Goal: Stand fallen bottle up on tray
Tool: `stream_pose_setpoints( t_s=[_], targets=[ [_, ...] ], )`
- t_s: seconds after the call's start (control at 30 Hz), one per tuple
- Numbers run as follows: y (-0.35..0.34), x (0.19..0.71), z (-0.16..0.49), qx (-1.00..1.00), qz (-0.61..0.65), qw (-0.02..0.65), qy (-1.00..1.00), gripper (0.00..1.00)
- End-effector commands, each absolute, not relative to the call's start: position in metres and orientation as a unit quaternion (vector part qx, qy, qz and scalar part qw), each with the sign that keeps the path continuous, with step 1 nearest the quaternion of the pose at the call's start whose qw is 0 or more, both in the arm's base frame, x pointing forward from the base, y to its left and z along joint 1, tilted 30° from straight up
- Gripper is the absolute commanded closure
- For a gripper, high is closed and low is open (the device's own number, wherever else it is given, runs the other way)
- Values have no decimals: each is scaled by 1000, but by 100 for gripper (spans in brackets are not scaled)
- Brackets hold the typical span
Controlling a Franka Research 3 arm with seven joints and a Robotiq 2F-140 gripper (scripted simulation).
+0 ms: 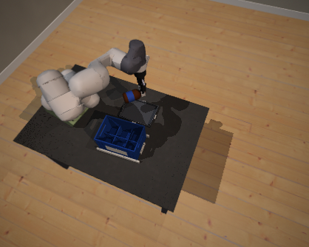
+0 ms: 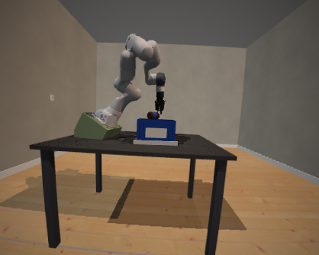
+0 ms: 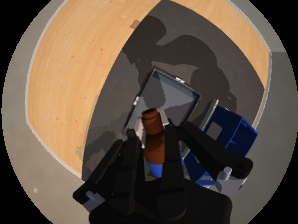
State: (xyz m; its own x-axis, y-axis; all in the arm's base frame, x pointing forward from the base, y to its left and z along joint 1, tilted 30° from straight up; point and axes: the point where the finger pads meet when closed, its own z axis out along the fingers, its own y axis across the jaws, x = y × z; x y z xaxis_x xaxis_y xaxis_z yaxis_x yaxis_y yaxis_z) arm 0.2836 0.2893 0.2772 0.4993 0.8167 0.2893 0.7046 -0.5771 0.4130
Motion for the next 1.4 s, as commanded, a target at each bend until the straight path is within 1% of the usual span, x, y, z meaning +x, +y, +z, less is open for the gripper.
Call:
stream_pose_setpoints(
  t_s=[0.0,0.37,1.37],
  targets=[
    [291,282,277,880,239,107,398,100],
    [291,282,277,895,243,97,362,100],
    [291,282,277,895,243,97,361,100]
  ],
)
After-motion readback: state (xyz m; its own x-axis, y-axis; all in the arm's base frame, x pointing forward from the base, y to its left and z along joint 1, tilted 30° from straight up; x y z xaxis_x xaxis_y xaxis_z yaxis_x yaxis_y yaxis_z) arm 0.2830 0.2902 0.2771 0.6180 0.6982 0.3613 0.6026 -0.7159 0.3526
